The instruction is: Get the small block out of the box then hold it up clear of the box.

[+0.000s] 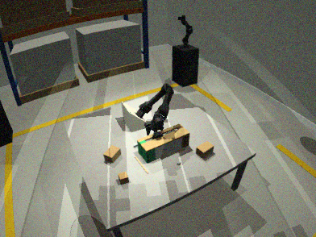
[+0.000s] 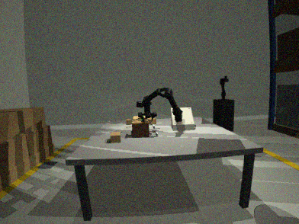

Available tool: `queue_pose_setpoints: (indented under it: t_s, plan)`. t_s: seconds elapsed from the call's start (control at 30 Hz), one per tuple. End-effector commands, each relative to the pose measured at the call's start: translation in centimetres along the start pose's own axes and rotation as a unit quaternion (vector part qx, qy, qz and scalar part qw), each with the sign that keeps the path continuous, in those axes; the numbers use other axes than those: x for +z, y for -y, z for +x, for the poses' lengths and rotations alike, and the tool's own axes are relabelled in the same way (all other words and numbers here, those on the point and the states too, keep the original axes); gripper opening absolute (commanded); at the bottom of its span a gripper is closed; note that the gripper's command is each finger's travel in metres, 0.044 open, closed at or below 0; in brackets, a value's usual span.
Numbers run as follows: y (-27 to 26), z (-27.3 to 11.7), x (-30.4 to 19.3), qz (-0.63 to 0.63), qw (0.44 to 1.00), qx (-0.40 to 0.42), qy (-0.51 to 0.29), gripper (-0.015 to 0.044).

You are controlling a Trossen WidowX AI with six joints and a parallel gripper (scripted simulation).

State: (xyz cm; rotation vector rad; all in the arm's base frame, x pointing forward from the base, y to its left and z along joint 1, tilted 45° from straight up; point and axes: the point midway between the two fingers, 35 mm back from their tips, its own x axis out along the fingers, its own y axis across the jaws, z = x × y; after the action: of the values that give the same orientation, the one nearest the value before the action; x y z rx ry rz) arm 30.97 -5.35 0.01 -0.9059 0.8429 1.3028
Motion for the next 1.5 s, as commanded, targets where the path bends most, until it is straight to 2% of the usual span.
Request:
queue_pose_setpoints:
  t_s: [0.0, 1.17, 1.47]
  plan:
    - [0.0, 0.2, -0.6, -0.001, 1.000, 0.000, -0.003, 0.0400]
    - [0.0, 1.3, -4.0, -0.001, 1.000, 0.000, -0.004, 0.0400]
    - [0.0, -5.0, -5.7, 0.001, 1.000, 0.001, -0.002, 0.0400]
